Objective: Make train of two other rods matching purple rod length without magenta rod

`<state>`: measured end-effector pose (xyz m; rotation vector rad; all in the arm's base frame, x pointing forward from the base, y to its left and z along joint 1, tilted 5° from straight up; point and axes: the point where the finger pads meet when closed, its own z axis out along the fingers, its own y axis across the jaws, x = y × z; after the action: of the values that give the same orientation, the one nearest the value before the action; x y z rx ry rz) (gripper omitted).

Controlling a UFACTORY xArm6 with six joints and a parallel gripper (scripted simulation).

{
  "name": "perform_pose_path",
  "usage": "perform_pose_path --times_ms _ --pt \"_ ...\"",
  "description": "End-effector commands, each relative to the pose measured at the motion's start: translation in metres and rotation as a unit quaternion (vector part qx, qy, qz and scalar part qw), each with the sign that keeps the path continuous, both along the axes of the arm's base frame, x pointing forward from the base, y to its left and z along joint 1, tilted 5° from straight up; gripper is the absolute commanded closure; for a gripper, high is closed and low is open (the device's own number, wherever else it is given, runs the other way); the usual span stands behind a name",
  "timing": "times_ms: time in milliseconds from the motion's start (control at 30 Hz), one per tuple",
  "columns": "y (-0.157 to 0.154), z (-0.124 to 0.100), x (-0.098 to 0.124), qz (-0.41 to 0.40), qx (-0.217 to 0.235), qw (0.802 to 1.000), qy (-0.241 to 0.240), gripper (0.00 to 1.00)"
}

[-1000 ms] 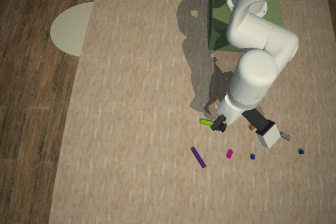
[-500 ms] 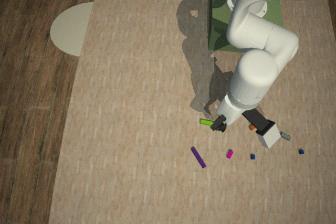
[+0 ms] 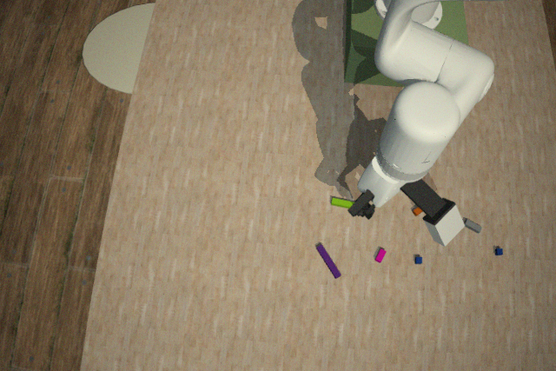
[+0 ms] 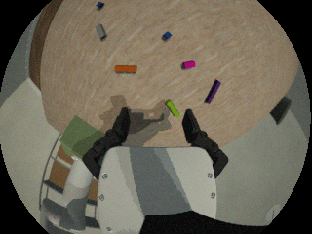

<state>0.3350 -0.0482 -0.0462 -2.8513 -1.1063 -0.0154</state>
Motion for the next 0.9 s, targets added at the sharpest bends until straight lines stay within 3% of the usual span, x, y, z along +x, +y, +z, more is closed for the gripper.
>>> perform_pose_path --times_ms 0,233,300,367,567,800,867 --pt "0.0 0.001 0.001 0.0 0.0 1.0 -0.002 0.0" --pt "0.018 0.002 0.018 0.112 0.002 0.994 -0.011 0.0" --pt "0.018 0.002 0.018 0.112 0.002 0.994 -0.011 0.0" --pt "0.03 0.003 0.028 0.177 0.004 0.984 -0.016 0.0" --pt "0.048 0.005 0.041 0.275 0.006 0.961 -0.024 0.0" --pt "0.073 0.007 0.056 0.393 0.008 0.919 -0.034 0.0" --pt "0.073 0.007 0.056 0.393 0.008 0.919 -0.034 0.0"
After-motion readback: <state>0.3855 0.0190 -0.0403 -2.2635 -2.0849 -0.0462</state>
